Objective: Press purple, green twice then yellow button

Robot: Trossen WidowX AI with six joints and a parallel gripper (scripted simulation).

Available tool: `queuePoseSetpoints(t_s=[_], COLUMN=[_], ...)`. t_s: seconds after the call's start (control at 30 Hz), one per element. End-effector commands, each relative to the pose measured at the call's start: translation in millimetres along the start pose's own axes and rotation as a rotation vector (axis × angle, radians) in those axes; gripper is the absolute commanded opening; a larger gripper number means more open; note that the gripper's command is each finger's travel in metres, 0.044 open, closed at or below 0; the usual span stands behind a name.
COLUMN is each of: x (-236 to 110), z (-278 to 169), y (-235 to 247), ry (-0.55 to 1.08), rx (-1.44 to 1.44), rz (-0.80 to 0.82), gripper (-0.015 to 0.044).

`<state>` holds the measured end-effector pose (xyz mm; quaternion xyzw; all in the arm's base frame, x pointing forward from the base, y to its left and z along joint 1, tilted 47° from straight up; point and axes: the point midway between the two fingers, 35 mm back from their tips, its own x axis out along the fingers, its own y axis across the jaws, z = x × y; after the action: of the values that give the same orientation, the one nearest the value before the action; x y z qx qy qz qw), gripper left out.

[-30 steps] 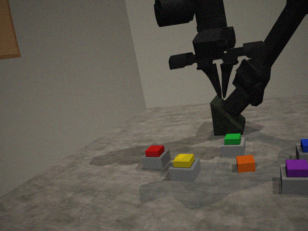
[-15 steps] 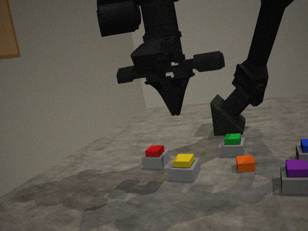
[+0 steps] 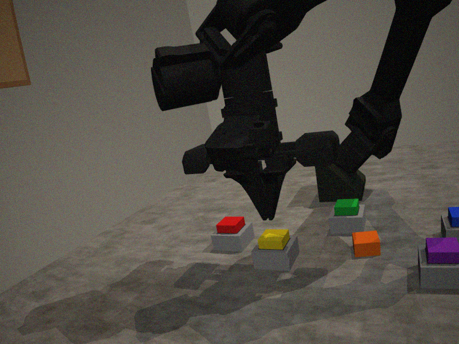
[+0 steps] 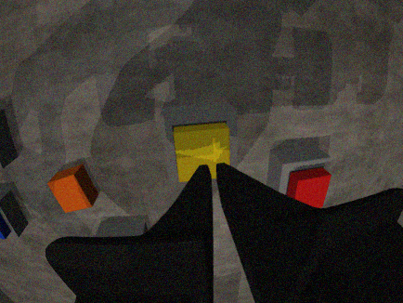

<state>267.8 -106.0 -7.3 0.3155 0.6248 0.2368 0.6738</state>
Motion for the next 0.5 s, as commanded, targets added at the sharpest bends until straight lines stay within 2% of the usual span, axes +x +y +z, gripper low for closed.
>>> queuePoseSetpoints(t_s=[0.0,0.47], x=[9,30], z=[-1,-2], y=[2,2], ry=[0.005,0.005], rx=[0.004,0.004], rz=[0.007,0.008], gripper=[0.002,0.002])
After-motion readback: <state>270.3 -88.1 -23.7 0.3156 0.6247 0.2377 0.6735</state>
